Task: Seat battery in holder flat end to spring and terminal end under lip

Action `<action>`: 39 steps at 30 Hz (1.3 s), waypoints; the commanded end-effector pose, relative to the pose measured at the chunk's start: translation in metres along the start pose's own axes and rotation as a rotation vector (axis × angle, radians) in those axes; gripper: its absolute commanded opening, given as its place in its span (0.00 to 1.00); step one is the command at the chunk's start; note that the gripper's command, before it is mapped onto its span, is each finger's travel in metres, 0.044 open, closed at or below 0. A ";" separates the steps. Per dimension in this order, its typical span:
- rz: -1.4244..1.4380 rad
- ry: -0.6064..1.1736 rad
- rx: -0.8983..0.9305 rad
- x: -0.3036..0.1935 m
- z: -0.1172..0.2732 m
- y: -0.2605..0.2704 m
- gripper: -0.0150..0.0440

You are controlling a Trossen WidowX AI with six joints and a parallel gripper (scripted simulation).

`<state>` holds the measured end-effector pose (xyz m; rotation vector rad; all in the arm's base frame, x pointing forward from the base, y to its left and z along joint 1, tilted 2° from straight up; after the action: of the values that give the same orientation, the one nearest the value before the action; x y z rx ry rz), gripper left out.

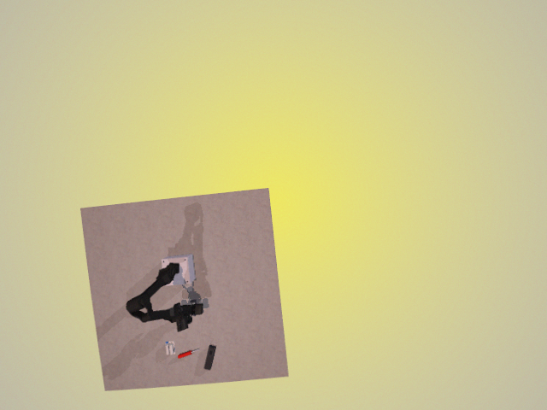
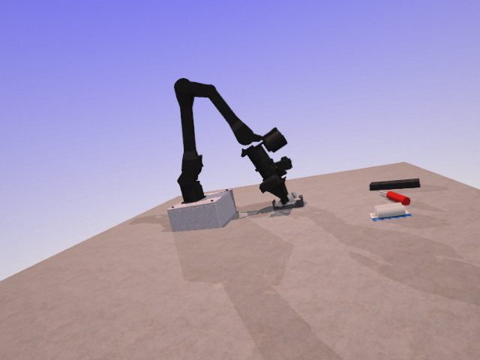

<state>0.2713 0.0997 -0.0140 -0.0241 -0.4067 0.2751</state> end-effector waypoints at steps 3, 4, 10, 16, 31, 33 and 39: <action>0.007 0.055 0.010 -0.003 -0.004 0.001 0.38; 0.007 0.061 0.011 -0.003 -0.004 0.001 0.38; 0.008 0.095 0.015 -0.002 -0.005 0.000 0.38; 0.009 0.130 0.020 0.000 -0.007 0.000 0.38; 0.008 0.218 0.033 0.003 -0.009 0.000 0.38; 0.008 0.230 0.035 0.003 -0.010 0.000 0.38; 0.007 0.265 0.040 0.004 -0.010 -0.001 0.38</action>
<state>0.2834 0.1014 -0.0184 -0.0239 -0.1787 0.2779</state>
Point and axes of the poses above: the point midway between the two fingers, 35 mm back from their tips, its own z axis back along the fingers, its own y axis across the jaws, x = y × z, the point moved 2 cm from there along z, back along the fingers, and after that the axes turned 10 degrees about z, right-handed, at the moved point
